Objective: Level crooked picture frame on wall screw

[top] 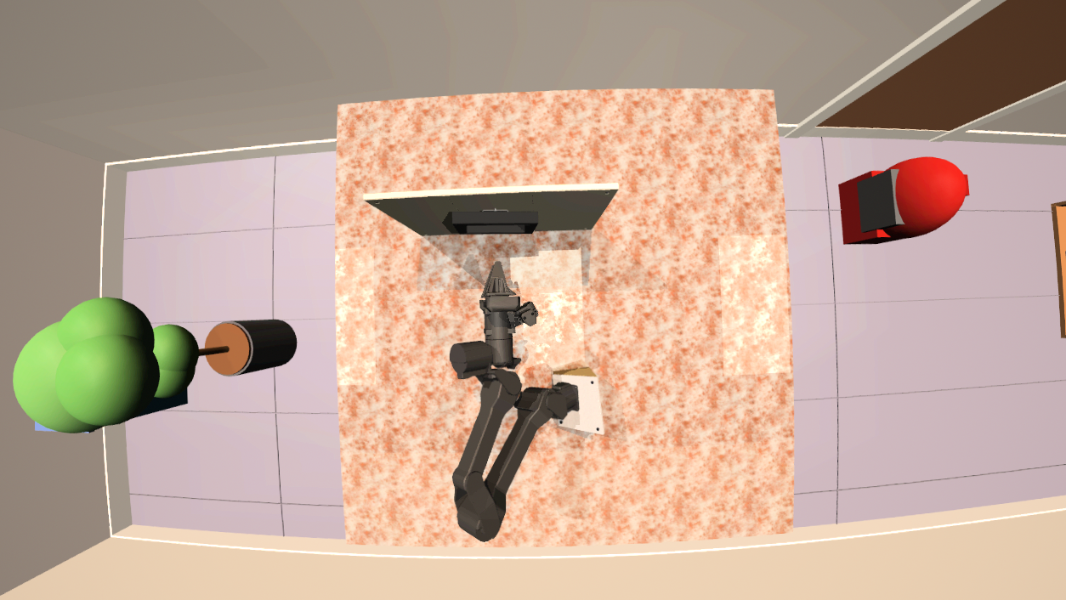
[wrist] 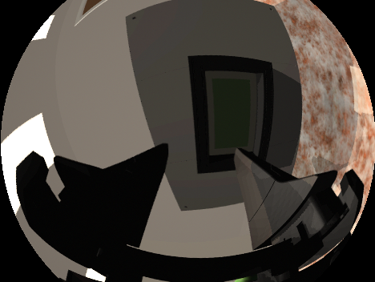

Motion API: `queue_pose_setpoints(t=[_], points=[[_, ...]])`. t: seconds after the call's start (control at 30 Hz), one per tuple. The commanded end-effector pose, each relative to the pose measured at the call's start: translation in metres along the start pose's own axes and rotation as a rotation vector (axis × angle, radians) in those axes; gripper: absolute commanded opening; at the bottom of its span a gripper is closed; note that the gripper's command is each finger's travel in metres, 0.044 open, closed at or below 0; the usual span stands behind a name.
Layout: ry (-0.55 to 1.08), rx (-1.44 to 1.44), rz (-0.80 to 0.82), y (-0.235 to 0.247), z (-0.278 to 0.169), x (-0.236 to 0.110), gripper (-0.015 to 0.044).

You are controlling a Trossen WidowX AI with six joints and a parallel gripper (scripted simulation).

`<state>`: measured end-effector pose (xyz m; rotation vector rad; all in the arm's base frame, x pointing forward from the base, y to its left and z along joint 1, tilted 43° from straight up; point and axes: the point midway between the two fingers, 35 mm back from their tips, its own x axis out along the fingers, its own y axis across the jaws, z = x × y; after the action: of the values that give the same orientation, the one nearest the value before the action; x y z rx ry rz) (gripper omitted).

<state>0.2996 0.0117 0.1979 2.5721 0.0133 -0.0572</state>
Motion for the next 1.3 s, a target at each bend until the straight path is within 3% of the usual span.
queue_pose_setpoints(t=[0.0, 0.53, 1.27], points=[[0.001, -0.004, 0.0, 0.004, -0.001, -0.002, 0.026], [-0.015, 0.021, -0.006, 0.037, -0.003, -0.094, 0.026], [-0.016, 0.022, -0.006, 0.037, -0.003, -0.095, 0.026]])
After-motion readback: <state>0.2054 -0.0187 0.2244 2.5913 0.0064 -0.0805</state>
